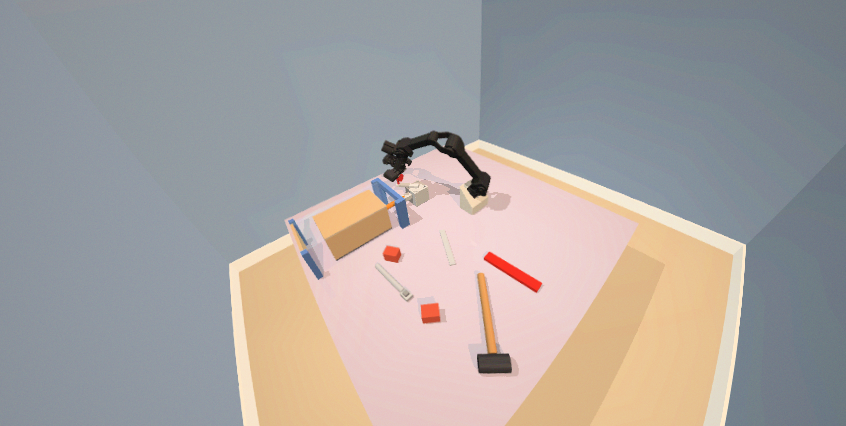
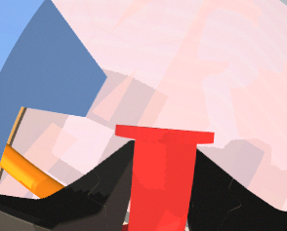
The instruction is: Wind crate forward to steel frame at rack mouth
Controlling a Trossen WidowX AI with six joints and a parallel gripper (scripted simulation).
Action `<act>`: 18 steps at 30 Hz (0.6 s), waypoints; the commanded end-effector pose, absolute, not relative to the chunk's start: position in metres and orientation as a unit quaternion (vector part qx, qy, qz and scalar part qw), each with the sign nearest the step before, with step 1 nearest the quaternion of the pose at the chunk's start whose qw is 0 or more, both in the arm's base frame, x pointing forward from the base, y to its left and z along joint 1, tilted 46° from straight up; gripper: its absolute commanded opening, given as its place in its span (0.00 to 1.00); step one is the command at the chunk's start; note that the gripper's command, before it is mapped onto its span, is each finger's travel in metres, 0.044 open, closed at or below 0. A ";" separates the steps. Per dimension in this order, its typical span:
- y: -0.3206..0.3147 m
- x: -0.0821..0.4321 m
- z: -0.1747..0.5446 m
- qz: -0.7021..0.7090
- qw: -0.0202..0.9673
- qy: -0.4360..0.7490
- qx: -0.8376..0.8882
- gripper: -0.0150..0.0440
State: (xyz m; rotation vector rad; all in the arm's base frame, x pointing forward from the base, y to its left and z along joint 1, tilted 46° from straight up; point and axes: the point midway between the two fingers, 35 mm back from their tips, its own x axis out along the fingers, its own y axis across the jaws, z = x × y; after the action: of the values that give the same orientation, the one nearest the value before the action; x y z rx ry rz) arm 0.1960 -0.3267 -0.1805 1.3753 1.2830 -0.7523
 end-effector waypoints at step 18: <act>-0.302 0.227 -0.158 -0.295 0.530 0.538 0.585 0.25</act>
State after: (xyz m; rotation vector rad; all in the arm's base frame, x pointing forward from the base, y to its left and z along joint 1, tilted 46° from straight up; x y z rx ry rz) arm 0.2208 -0.3114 -0.1632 1.3761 1.2783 -0.7277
